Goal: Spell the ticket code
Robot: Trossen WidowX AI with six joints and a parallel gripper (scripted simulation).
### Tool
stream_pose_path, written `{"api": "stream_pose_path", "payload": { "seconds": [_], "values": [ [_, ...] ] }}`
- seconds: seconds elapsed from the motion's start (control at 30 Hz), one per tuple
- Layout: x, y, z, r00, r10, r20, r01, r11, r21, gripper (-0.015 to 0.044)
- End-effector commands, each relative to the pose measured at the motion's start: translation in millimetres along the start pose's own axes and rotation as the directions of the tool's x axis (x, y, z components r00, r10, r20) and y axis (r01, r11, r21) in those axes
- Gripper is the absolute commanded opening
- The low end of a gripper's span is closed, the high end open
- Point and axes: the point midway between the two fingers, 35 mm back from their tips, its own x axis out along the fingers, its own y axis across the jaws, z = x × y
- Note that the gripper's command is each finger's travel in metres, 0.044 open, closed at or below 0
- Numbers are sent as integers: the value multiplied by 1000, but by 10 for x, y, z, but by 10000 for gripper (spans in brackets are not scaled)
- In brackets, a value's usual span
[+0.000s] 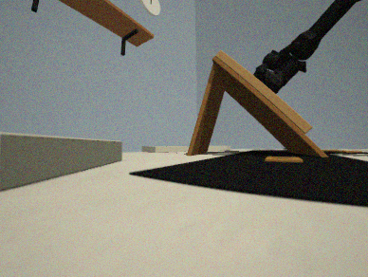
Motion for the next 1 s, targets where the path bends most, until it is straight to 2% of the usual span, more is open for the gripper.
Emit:
{"api": "stream_pose_path", "payload": {
  "seconds": [0.0, 0.97],
  "values": [
    [-11, 50, 3, 1000, -3, 3, 3, 1000, 0, 0],
    [-9, 276, 2, 1000, -1, 3, 1, 1000, 2, 0]
  ]
}}
